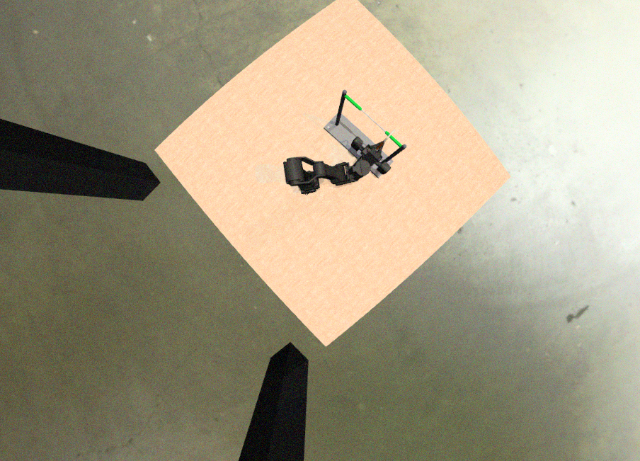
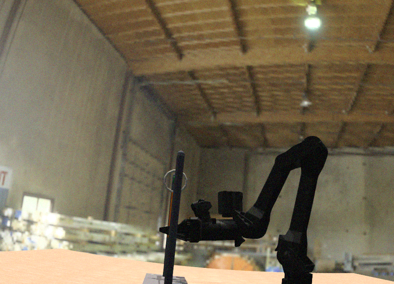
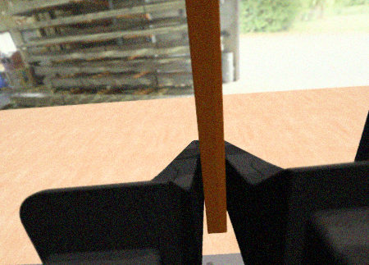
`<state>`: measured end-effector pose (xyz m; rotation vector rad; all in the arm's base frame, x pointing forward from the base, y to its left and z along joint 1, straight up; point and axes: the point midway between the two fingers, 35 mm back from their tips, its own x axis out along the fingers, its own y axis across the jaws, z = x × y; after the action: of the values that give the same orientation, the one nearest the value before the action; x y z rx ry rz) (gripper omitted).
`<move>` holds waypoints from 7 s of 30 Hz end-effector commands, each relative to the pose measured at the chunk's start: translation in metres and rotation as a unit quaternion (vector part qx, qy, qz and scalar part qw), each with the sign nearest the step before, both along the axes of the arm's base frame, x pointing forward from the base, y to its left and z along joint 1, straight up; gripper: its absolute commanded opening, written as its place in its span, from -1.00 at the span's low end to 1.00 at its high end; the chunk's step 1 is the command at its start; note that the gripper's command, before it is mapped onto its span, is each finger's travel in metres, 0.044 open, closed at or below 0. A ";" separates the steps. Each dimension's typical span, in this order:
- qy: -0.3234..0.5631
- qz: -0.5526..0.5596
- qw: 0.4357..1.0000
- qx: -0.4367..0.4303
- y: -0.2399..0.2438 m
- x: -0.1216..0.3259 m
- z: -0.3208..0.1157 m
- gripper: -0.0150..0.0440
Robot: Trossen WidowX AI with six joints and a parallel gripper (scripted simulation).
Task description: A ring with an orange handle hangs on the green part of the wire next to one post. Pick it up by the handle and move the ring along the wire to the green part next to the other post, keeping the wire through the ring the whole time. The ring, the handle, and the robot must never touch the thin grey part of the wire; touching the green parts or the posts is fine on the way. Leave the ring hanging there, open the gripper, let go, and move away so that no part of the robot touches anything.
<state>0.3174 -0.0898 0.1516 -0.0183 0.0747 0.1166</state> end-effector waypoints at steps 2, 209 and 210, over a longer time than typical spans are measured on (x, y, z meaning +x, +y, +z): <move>-0.002 0.004 1.000 -0.001 0.001 0.000 0.007 -1.00; 0.094 0.045 0.995 0.000 0.150 -0.037 -0.010 -1.00; 0.094 0.045 0.995 0.000 0.150 -0.037 -0.010 -1.00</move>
<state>0.2804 0.0611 0.1418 -0.0158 0.2599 0.2155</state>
